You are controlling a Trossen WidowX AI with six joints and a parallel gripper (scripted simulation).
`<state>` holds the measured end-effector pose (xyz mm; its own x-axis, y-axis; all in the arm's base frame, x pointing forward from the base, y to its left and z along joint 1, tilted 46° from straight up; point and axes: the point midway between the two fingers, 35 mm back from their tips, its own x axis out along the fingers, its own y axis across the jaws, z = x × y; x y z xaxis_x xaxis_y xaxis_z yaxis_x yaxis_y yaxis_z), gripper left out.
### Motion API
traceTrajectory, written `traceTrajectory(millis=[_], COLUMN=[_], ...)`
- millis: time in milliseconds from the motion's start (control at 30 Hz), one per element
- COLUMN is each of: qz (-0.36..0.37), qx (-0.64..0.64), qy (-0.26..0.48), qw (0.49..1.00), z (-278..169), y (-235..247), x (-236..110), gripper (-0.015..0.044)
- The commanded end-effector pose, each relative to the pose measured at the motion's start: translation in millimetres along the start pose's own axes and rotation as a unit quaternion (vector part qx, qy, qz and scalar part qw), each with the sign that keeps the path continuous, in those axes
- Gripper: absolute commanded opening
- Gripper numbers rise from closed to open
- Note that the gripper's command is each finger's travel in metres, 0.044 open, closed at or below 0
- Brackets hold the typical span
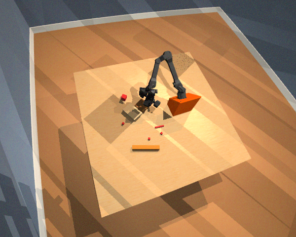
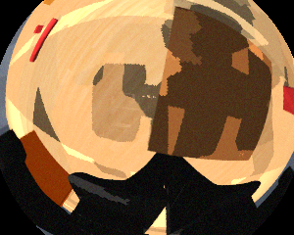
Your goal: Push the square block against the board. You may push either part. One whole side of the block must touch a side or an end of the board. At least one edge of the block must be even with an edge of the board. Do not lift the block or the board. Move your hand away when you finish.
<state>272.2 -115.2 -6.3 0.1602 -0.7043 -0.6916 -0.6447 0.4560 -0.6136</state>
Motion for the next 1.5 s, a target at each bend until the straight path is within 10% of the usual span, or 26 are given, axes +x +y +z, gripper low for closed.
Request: traceTrajectory(millis=[0,1300,1467], qz=[0.0,-0.001,0.0], qx=[0.004,0.003,0.004], qy=[-0.003,-0.001,-0.002], qw=[1.0,1.0,1.0], z=[6,-36,-31], y=[-2,-1,-3], x=[0,0,-46], gripper=[0.0,0.0,0.0])
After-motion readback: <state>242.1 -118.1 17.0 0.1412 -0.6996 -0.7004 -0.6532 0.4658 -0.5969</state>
